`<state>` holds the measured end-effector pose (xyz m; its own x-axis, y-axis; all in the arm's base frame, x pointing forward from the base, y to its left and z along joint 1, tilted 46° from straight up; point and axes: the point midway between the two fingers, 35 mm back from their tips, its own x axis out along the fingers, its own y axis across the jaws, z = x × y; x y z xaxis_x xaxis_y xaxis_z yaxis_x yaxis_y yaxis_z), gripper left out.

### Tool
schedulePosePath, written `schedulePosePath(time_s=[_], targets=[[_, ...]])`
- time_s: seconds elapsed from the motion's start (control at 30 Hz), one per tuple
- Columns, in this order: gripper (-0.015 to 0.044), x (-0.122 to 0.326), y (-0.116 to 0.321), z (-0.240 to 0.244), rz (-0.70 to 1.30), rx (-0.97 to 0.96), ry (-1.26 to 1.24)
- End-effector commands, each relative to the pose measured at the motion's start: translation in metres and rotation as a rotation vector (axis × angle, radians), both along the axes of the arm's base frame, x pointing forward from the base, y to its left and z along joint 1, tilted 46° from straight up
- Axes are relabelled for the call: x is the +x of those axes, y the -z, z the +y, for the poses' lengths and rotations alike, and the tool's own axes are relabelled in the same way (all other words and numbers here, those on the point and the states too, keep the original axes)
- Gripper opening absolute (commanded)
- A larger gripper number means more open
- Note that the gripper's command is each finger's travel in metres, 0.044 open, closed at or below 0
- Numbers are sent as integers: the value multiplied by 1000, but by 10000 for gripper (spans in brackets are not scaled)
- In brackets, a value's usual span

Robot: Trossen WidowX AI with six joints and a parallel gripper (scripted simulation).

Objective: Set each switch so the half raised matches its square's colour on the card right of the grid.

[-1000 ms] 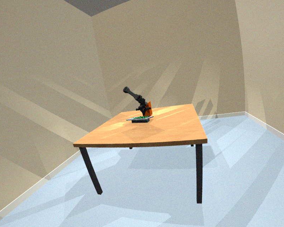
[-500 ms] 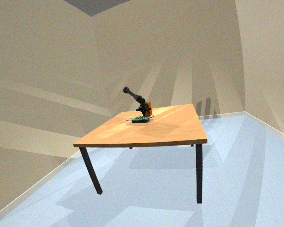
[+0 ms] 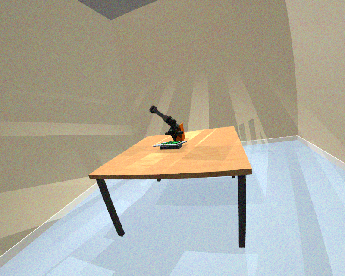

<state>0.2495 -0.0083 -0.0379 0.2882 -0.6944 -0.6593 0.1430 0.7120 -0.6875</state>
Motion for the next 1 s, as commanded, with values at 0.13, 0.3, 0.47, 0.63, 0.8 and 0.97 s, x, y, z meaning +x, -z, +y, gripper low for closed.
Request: schedulePosePath(time_s=[0.13,0.3,0.47,0.63,0.8,0.97], targets=[[0,-1,1,-1,3,-5,-3],[0,0,1,-2,3,-5,-3],[0,0,1,-2,3,-5,-3],[0,0,2,-3,3,-6,-3],[0,0,2,-3,3,-6,-3],[0,0,3,-4,3,-6,-3]])
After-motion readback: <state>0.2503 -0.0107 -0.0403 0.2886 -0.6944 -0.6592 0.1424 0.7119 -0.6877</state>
